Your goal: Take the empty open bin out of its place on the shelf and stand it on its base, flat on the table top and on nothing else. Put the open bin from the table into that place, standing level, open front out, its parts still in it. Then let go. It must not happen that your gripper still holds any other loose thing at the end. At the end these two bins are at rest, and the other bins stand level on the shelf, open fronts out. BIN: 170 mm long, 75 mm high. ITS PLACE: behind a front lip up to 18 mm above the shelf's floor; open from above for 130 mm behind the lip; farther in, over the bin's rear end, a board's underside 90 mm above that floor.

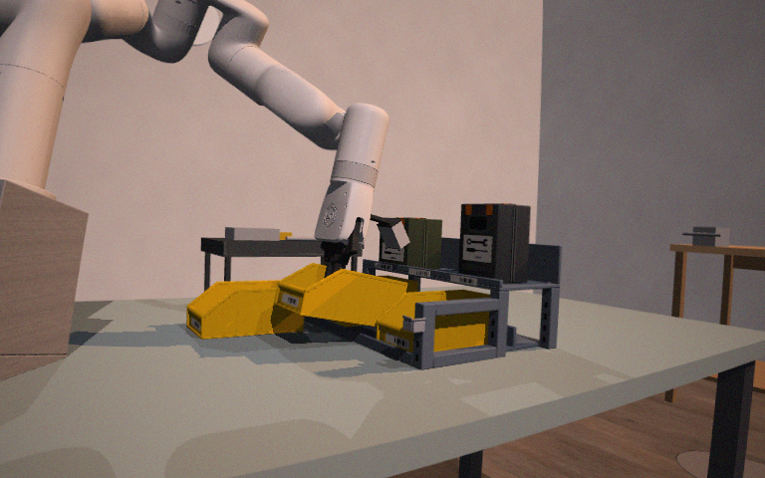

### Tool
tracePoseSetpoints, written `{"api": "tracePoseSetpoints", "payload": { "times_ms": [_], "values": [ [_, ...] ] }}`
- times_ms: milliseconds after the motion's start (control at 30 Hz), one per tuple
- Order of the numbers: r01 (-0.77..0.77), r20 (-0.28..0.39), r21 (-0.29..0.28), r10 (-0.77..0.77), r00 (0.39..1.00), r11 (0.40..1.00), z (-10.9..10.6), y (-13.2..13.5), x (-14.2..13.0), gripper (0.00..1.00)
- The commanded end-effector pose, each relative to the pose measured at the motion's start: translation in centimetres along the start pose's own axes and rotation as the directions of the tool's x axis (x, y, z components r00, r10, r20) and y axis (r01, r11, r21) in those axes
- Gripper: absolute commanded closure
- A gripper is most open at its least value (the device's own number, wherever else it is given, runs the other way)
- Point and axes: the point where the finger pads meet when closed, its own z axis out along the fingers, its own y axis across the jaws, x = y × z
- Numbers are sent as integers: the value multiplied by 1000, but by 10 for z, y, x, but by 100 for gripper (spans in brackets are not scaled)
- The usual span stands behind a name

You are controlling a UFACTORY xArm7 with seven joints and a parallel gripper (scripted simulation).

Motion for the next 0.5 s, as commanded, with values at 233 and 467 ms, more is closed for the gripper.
{"api": "tracePoseSetpoints", "payload": {
  "times_ms": [233,467],
  "values": [
    [-1,-4,-1,1,1000,1000,-4,1,10,100],
    [-1,-4,-1,1,1000,1000,-4,1,14,100]
  ]
}}
